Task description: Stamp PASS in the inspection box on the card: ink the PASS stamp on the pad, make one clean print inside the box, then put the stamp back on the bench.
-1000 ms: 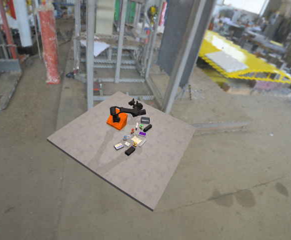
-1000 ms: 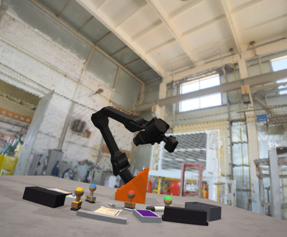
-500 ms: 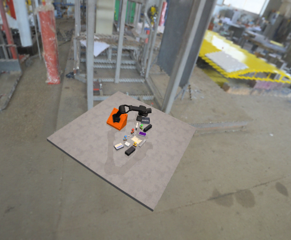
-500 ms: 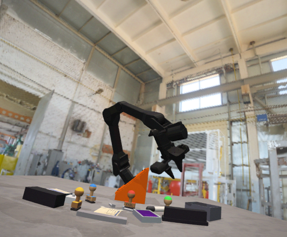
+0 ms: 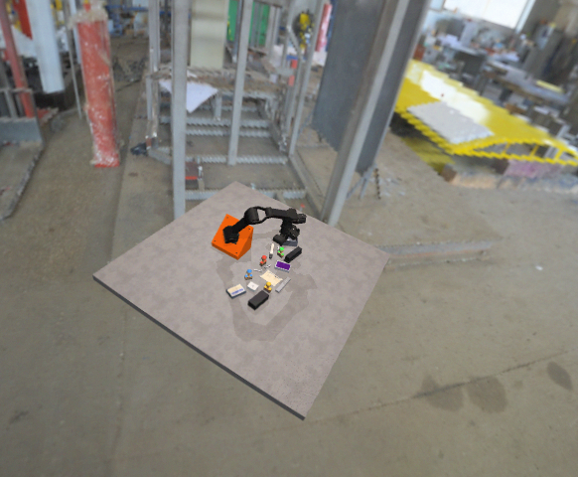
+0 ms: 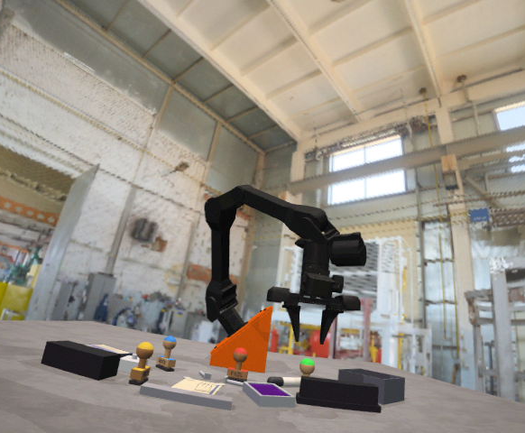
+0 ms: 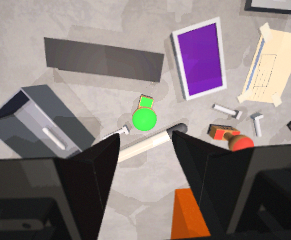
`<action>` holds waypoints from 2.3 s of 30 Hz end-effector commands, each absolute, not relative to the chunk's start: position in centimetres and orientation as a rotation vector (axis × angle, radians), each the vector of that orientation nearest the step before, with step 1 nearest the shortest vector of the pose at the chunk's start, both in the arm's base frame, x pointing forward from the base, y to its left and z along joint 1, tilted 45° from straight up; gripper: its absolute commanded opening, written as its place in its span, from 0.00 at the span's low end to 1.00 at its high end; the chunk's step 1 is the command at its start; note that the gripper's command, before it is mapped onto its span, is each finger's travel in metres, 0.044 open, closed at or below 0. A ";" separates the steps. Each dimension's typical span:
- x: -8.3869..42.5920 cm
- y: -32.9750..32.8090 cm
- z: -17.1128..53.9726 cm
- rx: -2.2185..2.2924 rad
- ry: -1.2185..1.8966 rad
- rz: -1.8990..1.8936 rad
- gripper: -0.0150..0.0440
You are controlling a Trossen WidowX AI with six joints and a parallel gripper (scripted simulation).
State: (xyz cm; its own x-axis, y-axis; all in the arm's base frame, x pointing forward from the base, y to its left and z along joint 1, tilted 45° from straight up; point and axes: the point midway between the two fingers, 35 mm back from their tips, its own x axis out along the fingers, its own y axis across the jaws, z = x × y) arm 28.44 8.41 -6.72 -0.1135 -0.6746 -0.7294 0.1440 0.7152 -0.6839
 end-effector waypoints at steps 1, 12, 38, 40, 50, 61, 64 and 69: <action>28.6 8.3 -6.9 -0.456 1.529 -0.743 0.64; 28.6 7.2 -8.2 -0.456 1.529 -0.743 0.64; 28.0 4.2 -11.2 -0.457 1.528 -0.745 0.64; 28.0 4.0 -11.4 -0.458 1.528 -0.745 0.64; 27.7 3.1 -12.2 -0.459 1.528 -0.746 0.64; 27.8 3.3 -12.0 -0.449 1.525 -0.747 0.40; 27.8 3.3 -12.0 -0.449 1.525 -0.747 0.36; 27.9 3.4 -11.9 -0.449 1.525 -0.747 0.25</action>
State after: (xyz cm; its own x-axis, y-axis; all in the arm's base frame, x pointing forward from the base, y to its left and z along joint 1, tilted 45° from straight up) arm 27.81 3.29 -11.99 -0.1089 -0.6819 -0.7233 0.1529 0.7075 -0.6900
